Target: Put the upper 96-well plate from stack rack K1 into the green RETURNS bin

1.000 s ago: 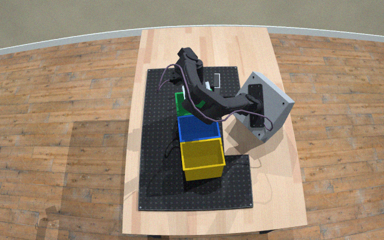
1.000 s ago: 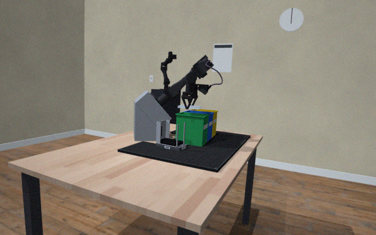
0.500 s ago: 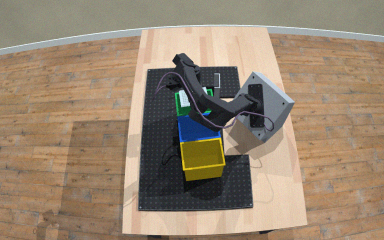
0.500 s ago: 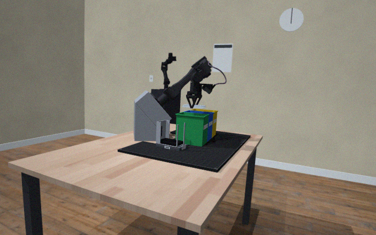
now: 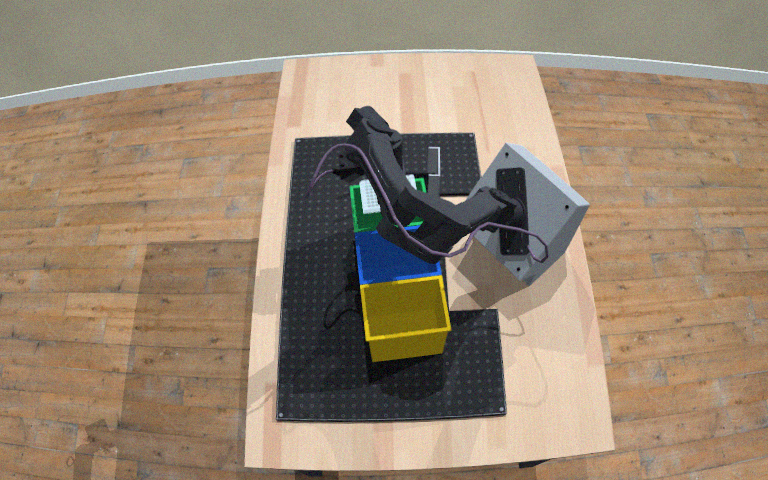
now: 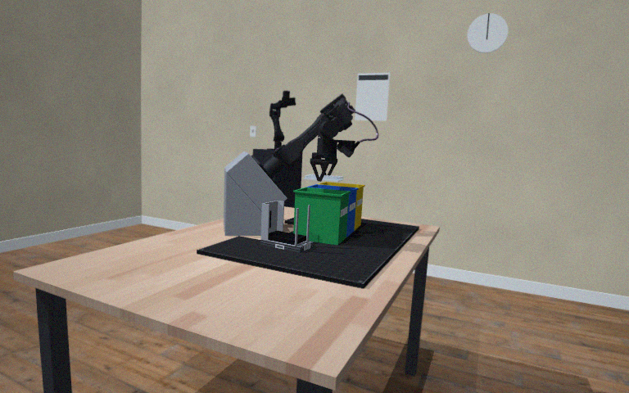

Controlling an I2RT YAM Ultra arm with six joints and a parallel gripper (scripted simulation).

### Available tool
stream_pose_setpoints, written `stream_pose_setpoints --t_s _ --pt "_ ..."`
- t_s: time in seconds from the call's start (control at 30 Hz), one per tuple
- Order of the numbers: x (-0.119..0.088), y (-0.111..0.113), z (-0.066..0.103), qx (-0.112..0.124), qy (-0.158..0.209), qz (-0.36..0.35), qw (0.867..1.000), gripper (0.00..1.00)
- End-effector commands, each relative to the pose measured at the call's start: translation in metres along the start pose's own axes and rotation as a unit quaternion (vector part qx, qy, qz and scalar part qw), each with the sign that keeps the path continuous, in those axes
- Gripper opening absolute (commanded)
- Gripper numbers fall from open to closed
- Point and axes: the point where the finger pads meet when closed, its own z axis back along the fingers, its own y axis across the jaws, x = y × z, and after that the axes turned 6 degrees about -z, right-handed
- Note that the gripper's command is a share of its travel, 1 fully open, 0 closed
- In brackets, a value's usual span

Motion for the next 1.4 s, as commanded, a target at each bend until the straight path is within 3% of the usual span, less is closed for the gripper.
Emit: stream_pose_setpoints --t_s 0.0,0.7,1.37 --pt "0.003 -0.003 0.006 -0.002 -0.011 -0.007 1.000 0.00" --pt "0.001 -0.006 0.005 0.001 -0.009 -0.010 1.000 0.00" --pt "0.001 -0.006 -0.031 0.003 -0.006 -0.006 1.000 0.00"
